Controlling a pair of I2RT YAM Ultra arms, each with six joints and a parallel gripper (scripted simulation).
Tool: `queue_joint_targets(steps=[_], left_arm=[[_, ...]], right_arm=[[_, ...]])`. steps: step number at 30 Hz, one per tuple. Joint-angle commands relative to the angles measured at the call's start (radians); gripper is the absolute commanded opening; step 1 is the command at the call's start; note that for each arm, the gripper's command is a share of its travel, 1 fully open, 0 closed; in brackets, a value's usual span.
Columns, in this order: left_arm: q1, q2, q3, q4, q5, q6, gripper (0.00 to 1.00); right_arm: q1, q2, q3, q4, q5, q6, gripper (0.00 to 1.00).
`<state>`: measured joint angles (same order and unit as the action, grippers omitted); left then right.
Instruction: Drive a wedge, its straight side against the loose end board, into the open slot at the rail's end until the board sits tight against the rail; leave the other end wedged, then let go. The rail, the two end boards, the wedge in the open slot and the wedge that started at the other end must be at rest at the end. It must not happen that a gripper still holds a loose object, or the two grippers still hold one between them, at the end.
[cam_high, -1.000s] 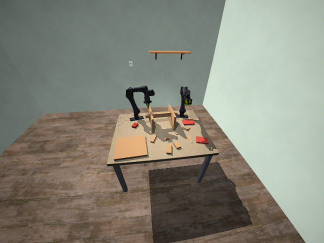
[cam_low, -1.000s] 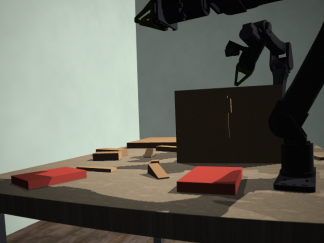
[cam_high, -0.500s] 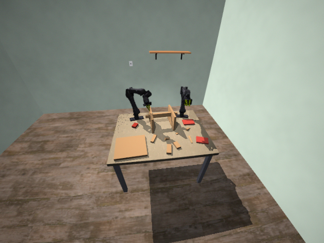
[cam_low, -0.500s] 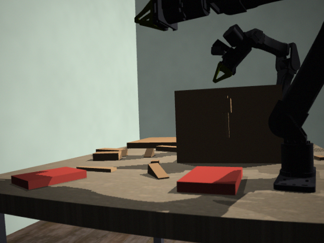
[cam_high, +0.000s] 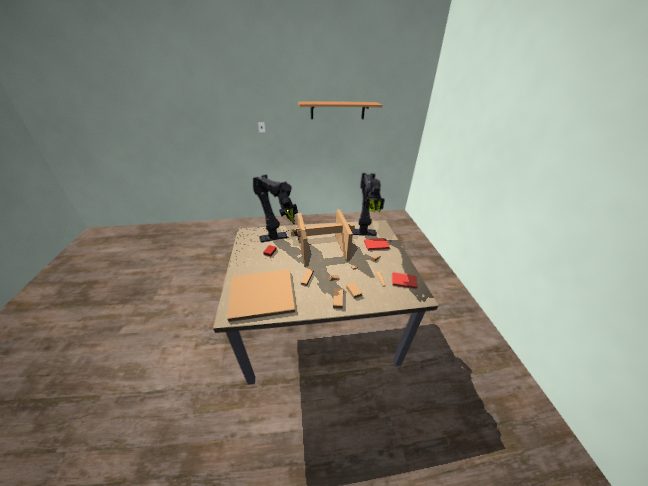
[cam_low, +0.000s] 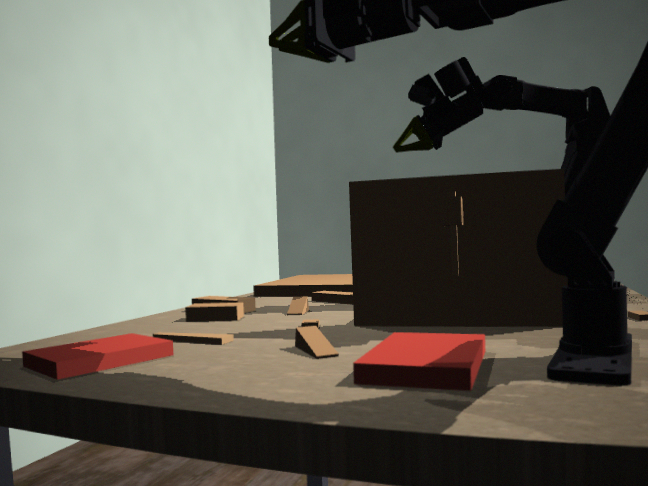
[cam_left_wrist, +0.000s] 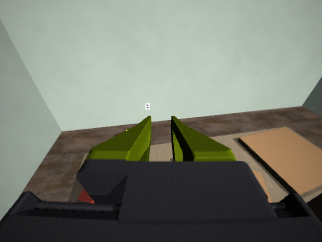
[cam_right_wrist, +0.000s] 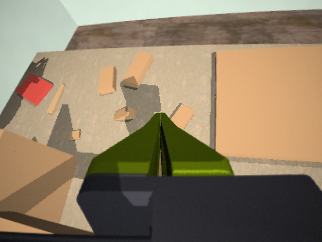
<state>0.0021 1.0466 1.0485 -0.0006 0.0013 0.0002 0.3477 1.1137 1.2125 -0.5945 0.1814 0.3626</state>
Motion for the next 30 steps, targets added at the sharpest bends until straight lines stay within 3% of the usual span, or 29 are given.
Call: queue_joint_targets(steps=[1, 17, 30], left_arm=[[0.003, 0.004, 0.032, 0.021, -0.005, -0.004, 0.22], [-0.014, -0.016, 0.025, 0.004, -0.005, -0.005, 0.22], [0.003, -0.026, 0.02, 0.002, -0.002, -0.004, 0.22]], right_arm=[[-0.065, -0.036, -0.041, 0.182, -0.052, -0.124, 0.0], [-0.334, -0.074, -0.181, 0.594, -0.2, -0.401, 0.0], [-0.344, -0.066, -0.133, 0.61, -0.19, -0.343, 0.0]])
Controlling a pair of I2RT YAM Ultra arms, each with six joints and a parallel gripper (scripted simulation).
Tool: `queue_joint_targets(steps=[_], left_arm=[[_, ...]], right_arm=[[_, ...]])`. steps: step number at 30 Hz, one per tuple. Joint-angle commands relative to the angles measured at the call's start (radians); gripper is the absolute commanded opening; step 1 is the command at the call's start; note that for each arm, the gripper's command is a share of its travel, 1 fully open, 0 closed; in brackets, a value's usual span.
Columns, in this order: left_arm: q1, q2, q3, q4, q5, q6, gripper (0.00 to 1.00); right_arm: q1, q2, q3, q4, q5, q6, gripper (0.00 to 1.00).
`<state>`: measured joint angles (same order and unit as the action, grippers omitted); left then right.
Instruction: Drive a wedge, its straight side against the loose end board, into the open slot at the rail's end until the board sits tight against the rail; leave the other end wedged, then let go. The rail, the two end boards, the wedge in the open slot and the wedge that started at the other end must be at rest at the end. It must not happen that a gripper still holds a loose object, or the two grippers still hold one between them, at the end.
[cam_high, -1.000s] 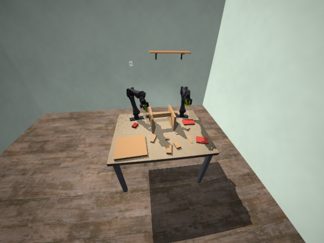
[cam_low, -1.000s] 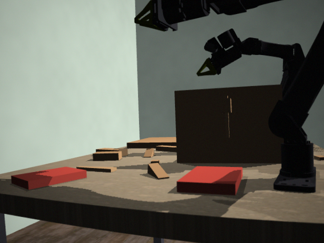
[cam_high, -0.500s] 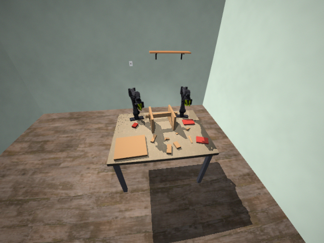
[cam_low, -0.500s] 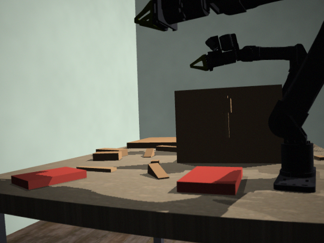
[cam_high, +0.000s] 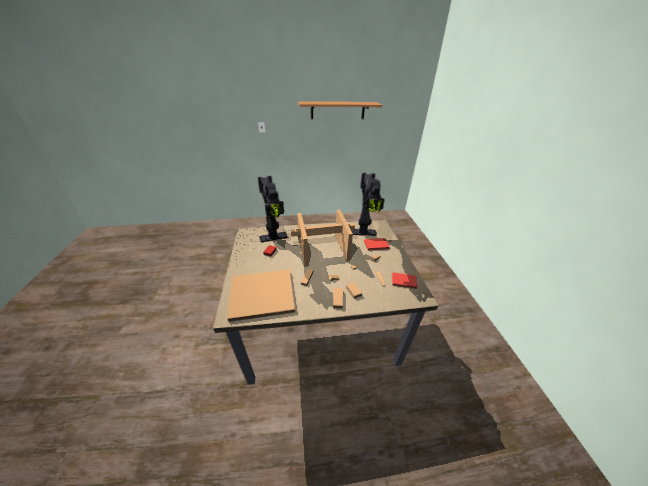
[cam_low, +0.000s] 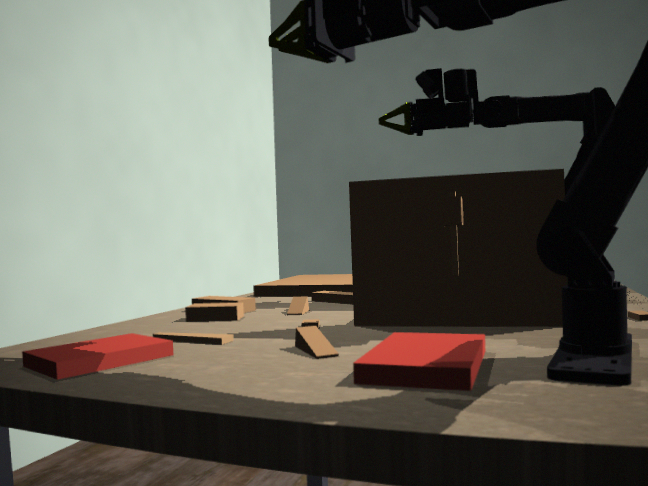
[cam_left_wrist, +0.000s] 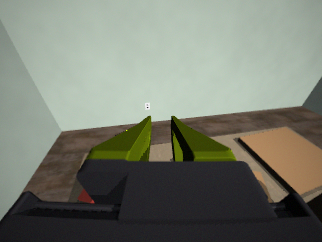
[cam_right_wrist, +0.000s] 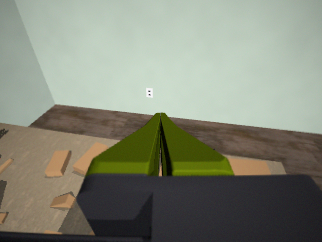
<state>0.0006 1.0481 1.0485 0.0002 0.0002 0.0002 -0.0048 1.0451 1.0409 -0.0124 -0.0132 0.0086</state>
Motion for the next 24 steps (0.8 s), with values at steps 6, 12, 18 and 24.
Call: queue_joint_targets(steps=[6, 12, 18, 24], left_arm=[[0.012, -0.028, 0.017, 0.0, 0.0, -0.004, 0.22], [0.016, -0.028, 0.016, -0.002, 0.001, -0.004, 0.22], [-0.001, -0.028, 0.013, -0.001, 0.004, -0.004, 0.22], [-0.004, -0.028, 0.01, -0.002, 0.006, -0.004, 0.22]], right_arm=[[0.0, 0.005, 0.045, 0.034, 0.013, -0.007, 0.0], [-0.004, 0.007, 0.052, 0.014, 0.015, -0.01, 0.0], [-0.002, 0.009, 0.053, 0.012, 0.017, -0.013, 0.0], [0.0, 0.011, 0.053, 0.011, 0.016, -0.014, 0.0]])
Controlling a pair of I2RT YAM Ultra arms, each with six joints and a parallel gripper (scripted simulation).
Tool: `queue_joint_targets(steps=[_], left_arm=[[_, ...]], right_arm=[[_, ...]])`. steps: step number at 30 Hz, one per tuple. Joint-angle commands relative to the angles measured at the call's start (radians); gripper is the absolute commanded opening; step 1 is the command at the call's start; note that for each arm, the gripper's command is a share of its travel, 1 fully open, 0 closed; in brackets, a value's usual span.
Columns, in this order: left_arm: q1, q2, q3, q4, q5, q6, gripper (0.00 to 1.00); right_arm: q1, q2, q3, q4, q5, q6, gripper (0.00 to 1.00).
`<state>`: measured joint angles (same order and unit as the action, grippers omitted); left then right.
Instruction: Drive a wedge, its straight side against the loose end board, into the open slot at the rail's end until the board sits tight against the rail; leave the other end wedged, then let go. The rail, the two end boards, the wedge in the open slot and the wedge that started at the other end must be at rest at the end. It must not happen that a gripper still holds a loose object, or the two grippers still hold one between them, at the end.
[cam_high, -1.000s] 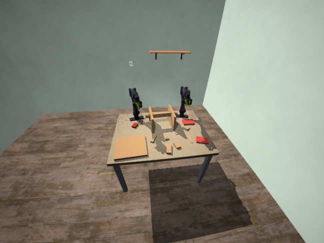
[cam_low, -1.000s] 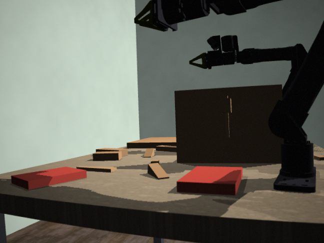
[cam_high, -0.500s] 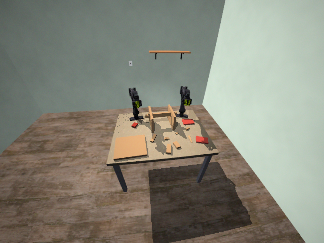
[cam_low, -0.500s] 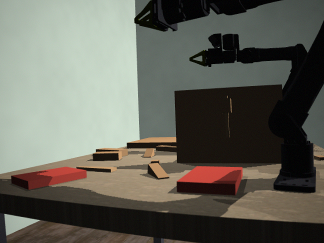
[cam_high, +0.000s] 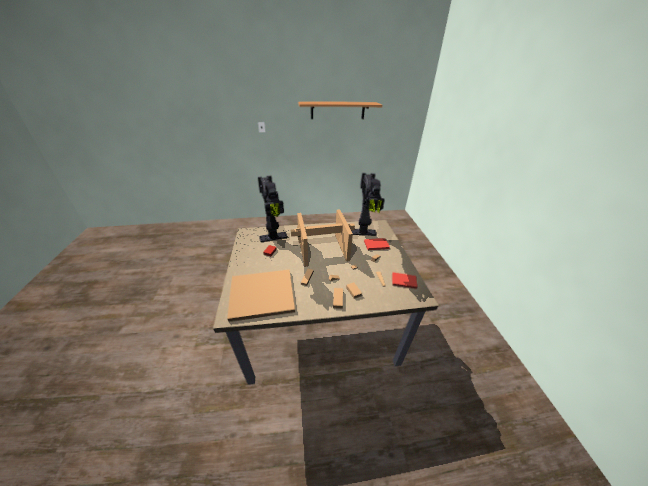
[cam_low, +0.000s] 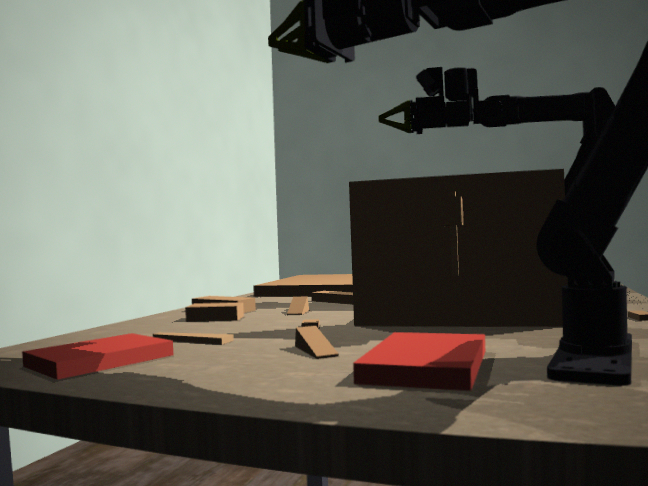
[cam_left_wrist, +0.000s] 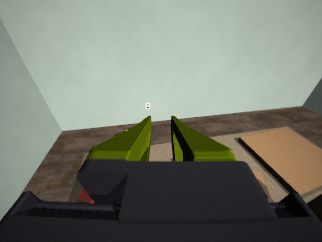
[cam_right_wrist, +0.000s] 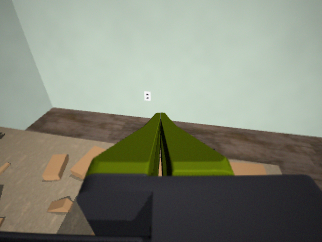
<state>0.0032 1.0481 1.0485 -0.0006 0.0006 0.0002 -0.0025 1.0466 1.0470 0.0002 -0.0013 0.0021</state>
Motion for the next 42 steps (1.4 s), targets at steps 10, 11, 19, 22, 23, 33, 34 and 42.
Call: queue_joint_targets(steps=[10, 11, 19, 22, 23, 33, 34, 42], left_arm=[[-0.012, -0.029, 0.006, -0.001, 0.005, -0.004, 0.22], [-0.013, -0.029, 0.005, -0.001, 0.005, -0.004, 0.22], [0.006, -0.022, 0.004, 0.002, 0.003, -0.004, 0.22], [0.006, -0.029, 0.001, -0.001, 0.001, -0.004, 0.22], [0.001, -0.029, 0.0, -0.001, 0.002, -0.004, 0.22], [0.003, -0.03, -0.005, -0.001, 0.0, -0.004, 0.22], [0.003, -0.03, -0.005, -0.001, 0.0, -0.004, 0.22], [0.003, -0.03, -0.005, -0.001, 0.0, -0.004, 0.22]], right_arm=[[0.0, -0.011, 0.047, 0.006, 0.004, -0.007, 0.0], [0.0, -0.01, 0.047, 0.006, 0.004, -0.007, 0.0], [0.002, -0.007, 0.047, 0.008, 0.004, -0.007, 0.0], [0.003, -0.005, 0.047, 0.009, 0.005, -0.007, 0.0], [0.003, -0.005, 0.047, 0.009, 0.005, -0.007, 0.0], [0.006, 0.0, 0.048, 0.013, 0.005, -0.007, 0.0], [0.006, 0.0, 0.048, 0.013, 0.005, -0.007, 0.0], [0.006, 0.0, 0.048, 0.013, 0.005, -0.007, 0.0]])
